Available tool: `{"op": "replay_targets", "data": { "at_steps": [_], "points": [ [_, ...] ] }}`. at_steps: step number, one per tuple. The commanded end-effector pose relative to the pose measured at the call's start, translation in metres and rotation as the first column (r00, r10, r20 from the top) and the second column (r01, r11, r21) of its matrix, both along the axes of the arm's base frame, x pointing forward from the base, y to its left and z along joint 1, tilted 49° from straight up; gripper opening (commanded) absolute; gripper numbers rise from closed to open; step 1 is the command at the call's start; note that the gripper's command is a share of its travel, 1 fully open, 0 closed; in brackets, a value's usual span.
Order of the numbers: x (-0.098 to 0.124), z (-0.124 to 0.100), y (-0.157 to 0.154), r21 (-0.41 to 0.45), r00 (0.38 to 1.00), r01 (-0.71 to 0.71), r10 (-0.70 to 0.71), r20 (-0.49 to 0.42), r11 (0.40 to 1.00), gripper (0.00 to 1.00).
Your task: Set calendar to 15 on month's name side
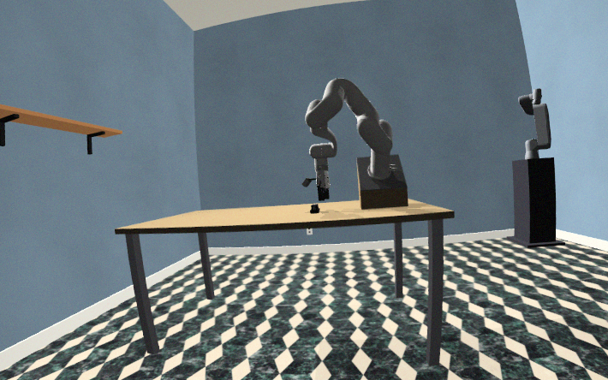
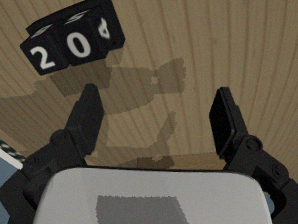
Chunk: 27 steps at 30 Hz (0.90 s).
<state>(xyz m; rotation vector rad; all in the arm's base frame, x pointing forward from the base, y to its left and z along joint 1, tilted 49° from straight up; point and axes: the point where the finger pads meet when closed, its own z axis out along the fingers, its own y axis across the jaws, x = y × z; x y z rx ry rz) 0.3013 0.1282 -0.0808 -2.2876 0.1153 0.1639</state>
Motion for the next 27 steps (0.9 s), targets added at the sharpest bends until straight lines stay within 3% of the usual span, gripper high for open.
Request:
{"op": "replay_targets", "data": {
  "at_steps": [1, 7, 10, 14, 27],
  "points": [
    [-0.006, 0.001, -0.002, -0.005, 0.999, 0.025, -0.025, -0.025, 1.000, 1.00],
    [-0.009, 0.000, -0.002, -0.036, 0.971, 0.156, -0.160, -0.176, 0.987, 1.00],
    [-0.009, 0.000, -0.002, -0.039, 0.967, 0.166, -0.170, -0.187, 0.985, 1.00],
    [-0.031, 0.000, -0.004, -0.042, 0.963, 0.177, -0.182, -0.200, 0.983, 1.00],
    [-0.033, -0.010, 0.006, -0.042, 0.963, 0.177, -0.182, -0.200, 0.983, 1.00]
  ]
}}
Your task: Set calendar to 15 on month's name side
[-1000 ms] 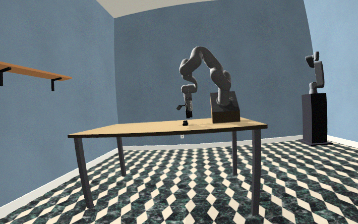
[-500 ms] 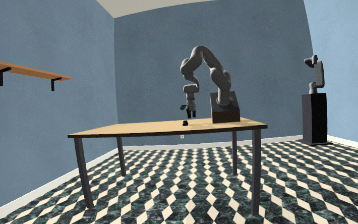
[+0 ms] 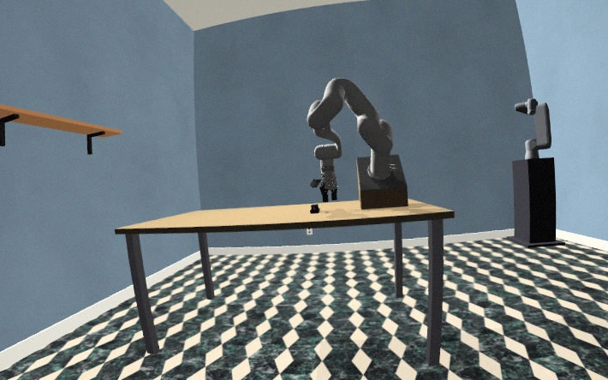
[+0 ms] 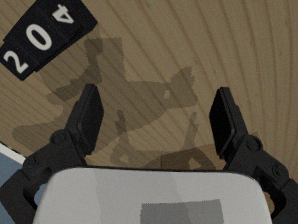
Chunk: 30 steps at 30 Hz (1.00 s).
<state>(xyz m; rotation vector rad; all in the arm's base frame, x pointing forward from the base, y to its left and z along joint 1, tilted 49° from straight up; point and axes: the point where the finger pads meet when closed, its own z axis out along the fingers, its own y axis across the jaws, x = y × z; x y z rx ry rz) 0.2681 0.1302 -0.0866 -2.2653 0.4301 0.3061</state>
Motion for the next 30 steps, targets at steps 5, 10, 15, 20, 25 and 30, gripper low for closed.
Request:
{"op": "replay_targets", "data": {
  "at_steps": [5, 10, 15, 20, 25, 30],
  "points": [
    [-0.001, -0.014, 0.015, -0.001, 1.000, 0.002, -0.002, 0.002, 1.000, 1.00],
    [-0.001, -0.019, 0.022, -0.001, 1.000, 0.002, -0.002, 0.002, 1.000, 1.00],
    [-0.002, -0.020, 0.022, -0.001, 1.000, 0.002, -0.002, 0.002, 1.000, 1.00],
    [-0.002, -0.020, 0.022, -0.001, 1.000, 0.002, -0.002, 0.002, 1.000, 1.00],
    [-0.002, -0.020, 0.022, -0.001, 1.000, 0.002, -0.002, 0.002, 1.000, 1.00],
    [-0.002, -0.020, 0.022, -0.001, 1.000, 0.002, -0.002, 0.002, 1.000, 1.00]
  ]
}}
